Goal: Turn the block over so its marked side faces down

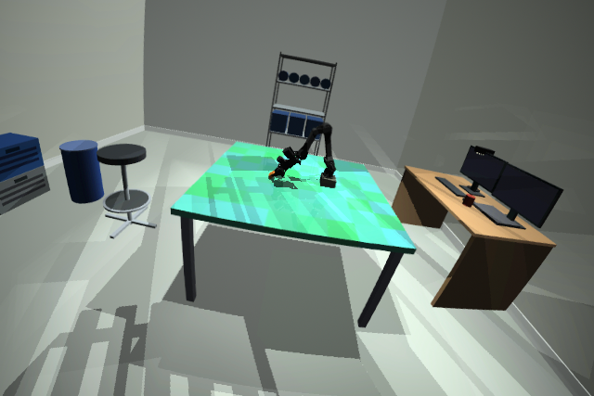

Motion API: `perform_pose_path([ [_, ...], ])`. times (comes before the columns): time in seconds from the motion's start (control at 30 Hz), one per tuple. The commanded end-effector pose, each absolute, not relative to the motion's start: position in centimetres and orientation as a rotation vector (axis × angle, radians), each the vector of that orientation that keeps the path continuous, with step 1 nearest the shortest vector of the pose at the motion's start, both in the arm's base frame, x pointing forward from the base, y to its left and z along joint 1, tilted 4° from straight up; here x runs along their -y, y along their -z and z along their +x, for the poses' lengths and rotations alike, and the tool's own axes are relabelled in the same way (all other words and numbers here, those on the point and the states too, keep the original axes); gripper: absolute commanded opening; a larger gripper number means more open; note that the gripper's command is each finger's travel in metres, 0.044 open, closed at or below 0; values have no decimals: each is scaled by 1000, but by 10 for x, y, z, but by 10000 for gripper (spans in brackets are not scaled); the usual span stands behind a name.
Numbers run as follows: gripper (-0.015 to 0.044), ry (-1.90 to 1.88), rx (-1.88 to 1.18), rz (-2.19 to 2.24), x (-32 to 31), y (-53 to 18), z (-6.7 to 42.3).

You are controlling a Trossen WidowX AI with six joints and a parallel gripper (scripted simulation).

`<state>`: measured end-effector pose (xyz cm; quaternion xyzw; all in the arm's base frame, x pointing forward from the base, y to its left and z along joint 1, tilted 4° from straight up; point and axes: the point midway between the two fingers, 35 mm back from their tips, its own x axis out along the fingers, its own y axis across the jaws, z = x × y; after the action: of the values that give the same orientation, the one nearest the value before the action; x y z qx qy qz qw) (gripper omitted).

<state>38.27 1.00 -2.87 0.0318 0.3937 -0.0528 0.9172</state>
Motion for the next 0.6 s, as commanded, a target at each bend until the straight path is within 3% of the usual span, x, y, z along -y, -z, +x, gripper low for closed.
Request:
perform_pose_path([
  [0.0, 0, 111, -775, 54, -10, 40, 379],
  [0.57, 0, 118, -545, 43, -10, 49, 369],
])
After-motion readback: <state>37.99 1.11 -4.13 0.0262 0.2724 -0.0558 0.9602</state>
